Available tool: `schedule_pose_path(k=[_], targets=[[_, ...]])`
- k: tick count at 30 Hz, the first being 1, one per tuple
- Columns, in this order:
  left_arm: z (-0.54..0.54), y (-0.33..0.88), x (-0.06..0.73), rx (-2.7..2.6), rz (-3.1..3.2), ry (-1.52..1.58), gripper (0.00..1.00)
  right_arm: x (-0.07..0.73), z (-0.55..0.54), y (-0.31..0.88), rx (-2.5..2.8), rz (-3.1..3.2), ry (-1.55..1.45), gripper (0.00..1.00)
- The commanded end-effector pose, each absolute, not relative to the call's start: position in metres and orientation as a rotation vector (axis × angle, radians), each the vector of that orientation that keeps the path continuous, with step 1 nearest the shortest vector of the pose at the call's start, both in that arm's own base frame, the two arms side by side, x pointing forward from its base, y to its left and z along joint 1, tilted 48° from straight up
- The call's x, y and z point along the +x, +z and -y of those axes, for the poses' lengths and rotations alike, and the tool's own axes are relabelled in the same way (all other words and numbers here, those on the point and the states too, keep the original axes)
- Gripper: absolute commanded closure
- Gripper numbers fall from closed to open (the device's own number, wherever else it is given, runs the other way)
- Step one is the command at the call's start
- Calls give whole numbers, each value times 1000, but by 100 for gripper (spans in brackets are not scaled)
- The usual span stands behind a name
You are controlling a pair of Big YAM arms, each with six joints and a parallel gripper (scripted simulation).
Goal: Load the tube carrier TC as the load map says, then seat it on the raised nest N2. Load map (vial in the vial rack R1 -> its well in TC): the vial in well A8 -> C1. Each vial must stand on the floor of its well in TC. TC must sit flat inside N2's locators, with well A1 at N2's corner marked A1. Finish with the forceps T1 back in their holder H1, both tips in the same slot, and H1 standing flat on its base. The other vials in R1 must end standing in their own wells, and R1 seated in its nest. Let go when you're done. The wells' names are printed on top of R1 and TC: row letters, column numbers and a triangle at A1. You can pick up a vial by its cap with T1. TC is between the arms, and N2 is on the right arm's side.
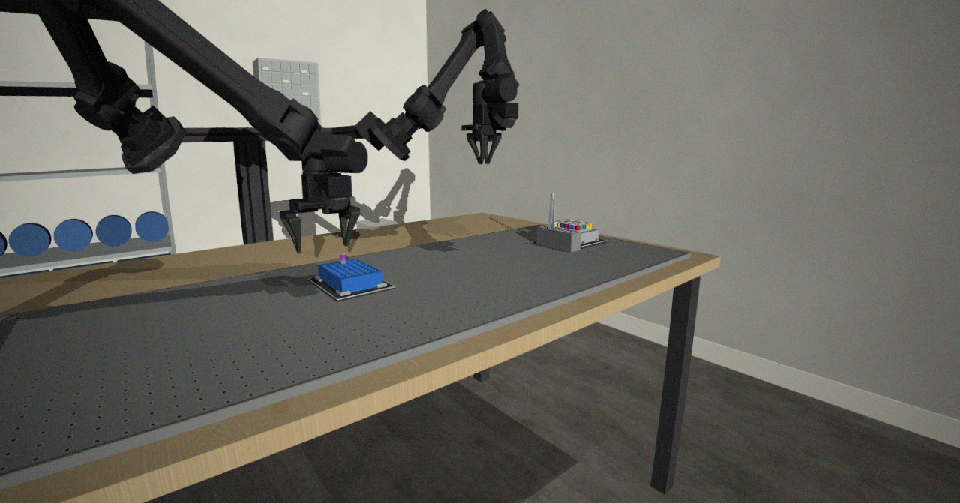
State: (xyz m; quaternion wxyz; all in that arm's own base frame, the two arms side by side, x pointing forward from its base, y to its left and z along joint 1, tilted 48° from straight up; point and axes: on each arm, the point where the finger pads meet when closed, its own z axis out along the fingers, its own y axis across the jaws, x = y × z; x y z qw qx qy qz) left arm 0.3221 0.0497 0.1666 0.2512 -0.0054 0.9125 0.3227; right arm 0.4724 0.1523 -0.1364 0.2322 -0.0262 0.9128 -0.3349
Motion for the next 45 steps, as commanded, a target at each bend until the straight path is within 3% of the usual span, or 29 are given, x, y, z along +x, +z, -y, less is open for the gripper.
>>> schedule_pose_path(k=[1, 45], targets=[[-49, 174, 326, -33, -2470, 870, 76, 480, -177, -142, -81, -2492, -897, 0], [-49, 174, 326, -33, -2470, 870, 76, 518, -161, -190, -45, -2497, -904, 0]])
